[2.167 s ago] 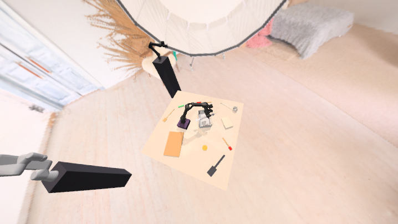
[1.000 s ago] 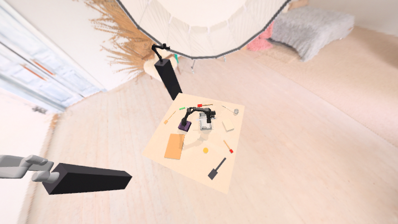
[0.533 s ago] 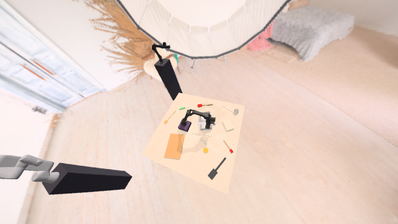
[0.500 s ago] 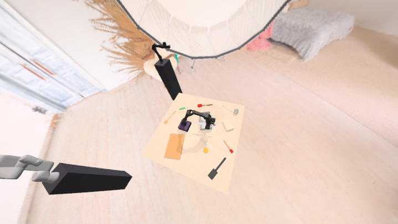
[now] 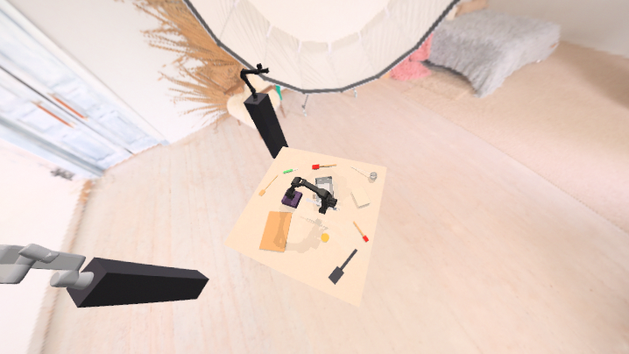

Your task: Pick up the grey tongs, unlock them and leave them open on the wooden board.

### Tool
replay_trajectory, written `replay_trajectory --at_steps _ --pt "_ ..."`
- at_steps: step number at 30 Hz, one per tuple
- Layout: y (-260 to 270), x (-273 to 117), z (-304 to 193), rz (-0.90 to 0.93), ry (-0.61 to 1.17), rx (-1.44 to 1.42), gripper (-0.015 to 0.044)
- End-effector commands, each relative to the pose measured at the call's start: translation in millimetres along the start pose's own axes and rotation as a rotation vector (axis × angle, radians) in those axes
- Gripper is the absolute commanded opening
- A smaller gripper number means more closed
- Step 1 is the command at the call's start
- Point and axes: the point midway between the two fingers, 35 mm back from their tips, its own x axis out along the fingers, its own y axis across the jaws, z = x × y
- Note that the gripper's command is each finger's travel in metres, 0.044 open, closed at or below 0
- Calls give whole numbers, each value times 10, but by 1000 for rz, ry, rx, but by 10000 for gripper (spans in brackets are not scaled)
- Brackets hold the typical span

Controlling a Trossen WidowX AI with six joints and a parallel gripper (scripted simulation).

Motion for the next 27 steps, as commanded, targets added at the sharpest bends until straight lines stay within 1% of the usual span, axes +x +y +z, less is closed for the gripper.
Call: replay_trajectory --at_steps 1,14,27 --pt "-271 -7 -31 1 -1 58 -150" --pt "-1087 -23 -256 -3 2 245 -150" --pt "-1817 -51 -642 -6 2 429 -150"
